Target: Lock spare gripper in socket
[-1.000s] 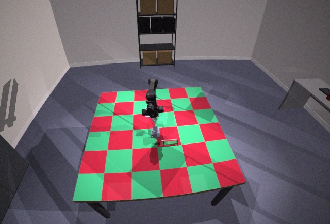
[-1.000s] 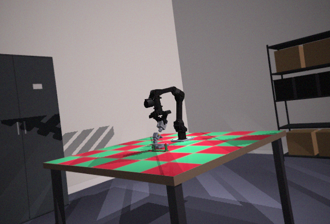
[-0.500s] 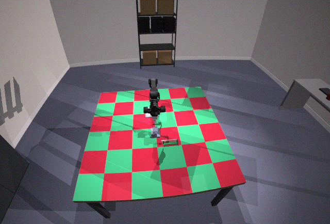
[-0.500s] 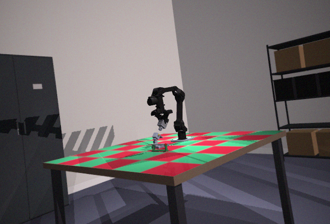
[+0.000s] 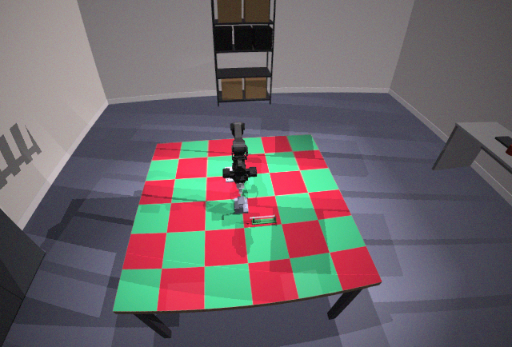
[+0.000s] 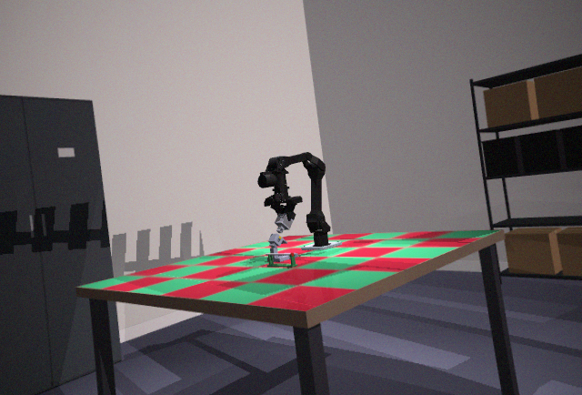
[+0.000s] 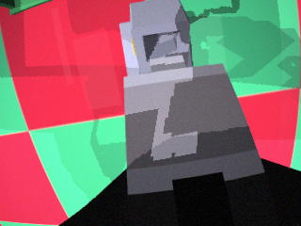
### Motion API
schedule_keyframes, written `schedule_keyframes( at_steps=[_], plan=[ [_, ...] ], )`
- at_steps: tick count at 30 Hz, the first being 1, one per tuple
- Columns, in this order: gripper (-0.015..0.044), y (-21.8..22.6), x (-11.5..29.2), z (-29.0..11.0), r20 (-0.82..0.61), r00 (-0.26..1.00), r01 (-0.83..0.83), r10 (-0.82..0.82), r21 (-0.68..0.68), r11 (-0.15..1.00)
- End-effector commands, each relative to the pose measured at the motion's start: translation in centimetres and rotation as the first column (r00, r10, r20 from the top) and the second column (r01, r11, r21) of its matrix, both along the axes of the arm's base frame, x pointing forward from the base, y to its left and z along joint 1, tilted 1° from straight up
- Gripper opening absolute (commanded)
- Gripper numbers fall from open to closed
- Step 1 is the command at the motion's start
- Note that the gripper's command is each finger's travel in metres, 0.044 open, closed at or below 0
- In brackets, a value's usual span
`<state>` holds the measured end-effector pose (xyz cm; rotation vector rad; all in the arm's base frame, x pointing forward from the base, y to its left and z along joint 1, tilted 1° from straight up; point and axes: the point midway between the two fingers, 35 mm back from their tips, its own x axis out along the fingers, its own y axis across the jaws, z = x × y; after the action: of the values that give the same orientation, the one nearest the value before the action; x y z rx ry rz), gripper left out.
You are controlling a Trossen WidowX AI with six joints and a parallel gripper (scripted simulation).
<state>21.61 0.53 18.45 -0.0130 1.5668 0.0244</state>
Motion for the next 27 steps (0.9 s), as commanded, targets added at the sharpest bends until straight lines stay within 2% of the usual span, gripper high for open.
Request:
schedule_keyframes(
  at_steps=[1, 27],
  plan=[
    [0.0000, 0.0, 0.2, -0.5, 0.000, 1.000, 0.006, -0.006, 0.001, 1.000],
    [0.0000, 0.1, 2.5, -2.6, 0.006, 1.000, 0.003, -0.003, 0.002, 1.000]
  ],
)
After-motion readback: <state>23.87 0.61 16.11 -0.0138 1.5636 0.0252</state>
